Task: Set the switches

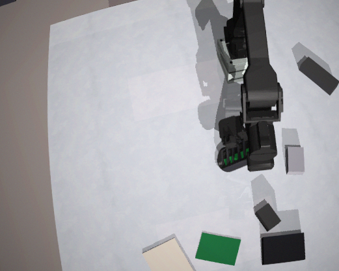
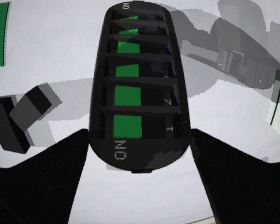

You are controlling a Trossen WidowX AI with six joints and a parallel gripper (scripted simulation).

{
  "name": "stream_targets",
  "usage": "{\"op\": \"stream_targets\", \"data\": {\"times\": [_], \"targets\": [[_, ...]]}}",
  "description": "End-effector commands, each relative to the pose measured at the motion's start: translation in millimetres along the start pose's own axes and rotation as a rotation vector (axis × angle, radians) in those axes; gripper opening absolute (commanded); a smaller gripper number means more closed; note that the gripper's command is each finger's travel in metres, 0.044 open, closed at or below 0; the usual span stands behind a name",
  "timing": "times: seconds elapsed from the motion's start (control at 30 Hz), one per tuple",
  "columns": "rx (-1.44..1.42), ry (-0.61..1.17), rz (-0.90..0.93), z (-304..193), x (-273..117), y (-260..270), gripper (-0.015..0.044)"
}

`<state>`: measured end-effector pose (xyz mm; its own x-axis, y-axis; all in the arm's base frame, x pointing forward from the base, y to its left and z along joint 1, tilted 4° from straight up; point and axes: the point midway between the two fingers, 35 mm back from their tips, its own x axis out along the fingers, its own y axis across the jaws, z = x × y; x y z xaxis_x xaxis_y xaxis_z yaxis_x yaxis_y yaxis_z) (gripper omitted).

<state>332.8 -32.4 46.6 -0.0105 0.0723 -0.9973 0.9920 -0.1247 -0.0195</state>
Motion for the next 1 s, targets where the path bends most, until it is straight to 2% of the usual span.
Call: {"op": "stream_targets", "data": {"times": [0.0,0.97], "targets": [[0.004,0.003,0.003,6.4,-2.9,0.4,0.0336],[0.004,0.061,0.003,29.2,-13.3,0.3,0.0336]]}}
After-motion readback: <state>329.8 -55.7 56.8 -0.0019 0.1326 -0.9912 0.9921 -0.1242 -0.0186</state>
